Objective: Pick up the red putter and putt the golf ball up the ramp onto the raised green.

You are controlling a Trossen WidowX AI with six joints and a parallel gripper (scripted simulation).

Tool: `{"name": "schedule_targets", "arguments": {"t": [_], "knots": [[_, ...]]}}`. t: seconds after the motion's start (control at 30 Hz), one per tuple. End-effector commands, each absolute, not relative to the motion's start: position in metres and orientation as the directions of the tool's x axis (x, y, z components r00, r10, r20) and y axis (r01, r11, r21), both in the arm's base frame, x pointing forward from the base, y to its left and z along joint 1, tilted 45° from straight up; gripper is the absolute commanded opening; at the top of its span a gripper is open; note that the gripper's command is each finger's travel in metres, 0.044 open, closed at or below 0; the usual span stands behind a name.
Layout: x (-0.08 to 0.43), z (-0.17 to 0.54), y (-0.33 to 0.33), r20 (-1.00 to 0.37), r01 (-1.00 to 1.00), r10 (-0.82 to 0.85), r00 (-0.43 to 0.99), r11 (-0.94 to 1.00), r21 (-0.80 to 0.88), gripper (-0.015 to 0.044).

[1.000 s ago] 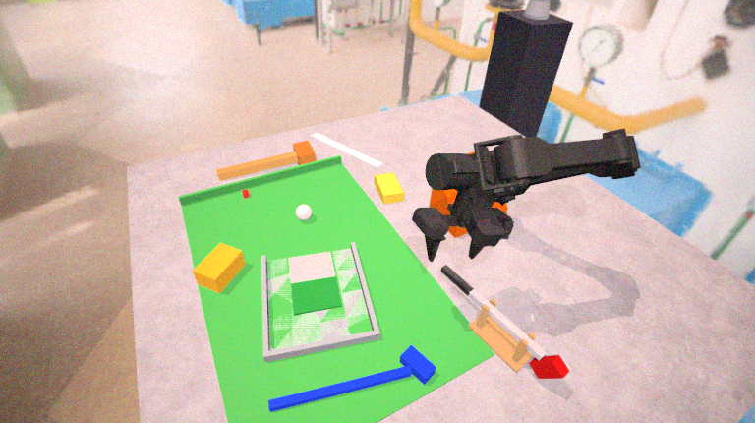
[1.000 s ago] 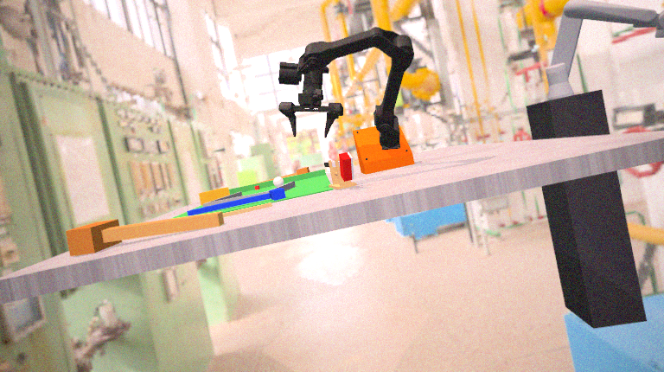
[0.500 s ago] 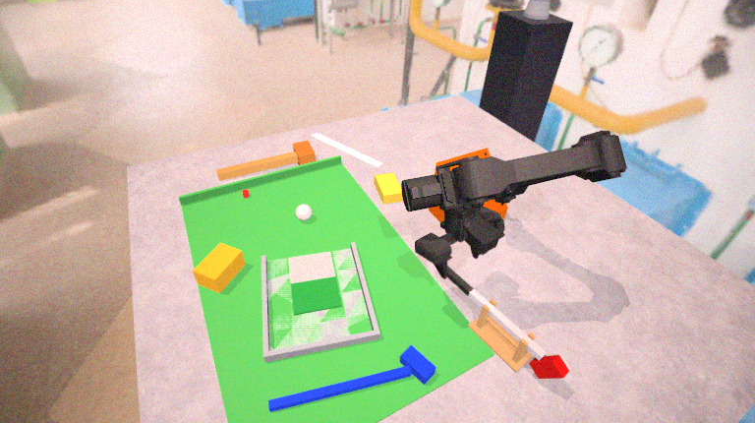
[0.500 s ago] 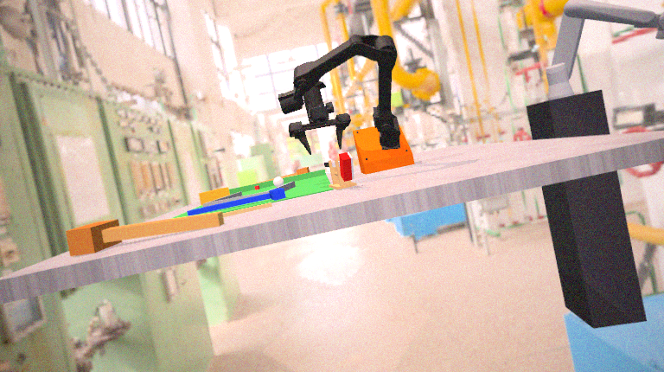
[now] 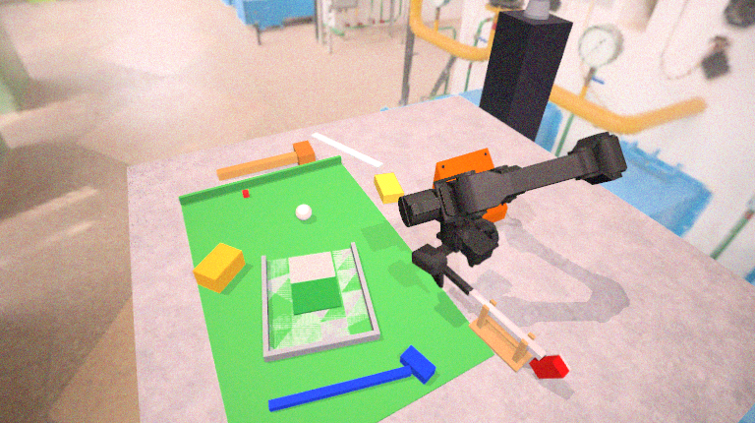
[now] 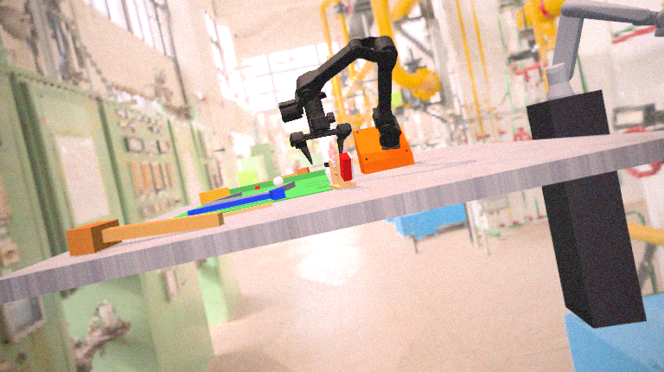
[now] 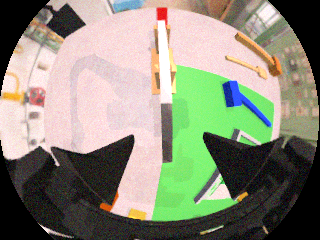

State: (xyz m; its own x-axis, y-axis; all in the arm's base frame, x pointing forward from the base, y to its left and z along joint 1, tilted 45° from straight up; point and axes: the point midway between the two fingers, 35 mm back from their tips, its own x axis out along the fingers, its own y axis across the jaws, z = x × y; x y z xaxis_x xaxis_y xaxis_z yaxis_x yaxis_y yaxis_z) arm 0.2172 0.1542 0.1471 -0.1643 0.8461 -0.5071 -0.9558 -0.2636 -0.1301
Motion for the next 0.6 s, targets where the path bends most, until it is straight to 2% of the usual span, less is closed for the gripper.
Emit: {"name": "schedule_targets", "arguments": {"t": [0.0, 0.57], "knots": [[0.214, 0.138, 0.163, -0.504, -0.956, 0.847, -0.170, -0.265, -0.122, 0.0440], [0.211, 0.122, 0.180, -0.503, -0.956, 0.847, -0.170, -0.265, -0.123, 0.0440]]}}
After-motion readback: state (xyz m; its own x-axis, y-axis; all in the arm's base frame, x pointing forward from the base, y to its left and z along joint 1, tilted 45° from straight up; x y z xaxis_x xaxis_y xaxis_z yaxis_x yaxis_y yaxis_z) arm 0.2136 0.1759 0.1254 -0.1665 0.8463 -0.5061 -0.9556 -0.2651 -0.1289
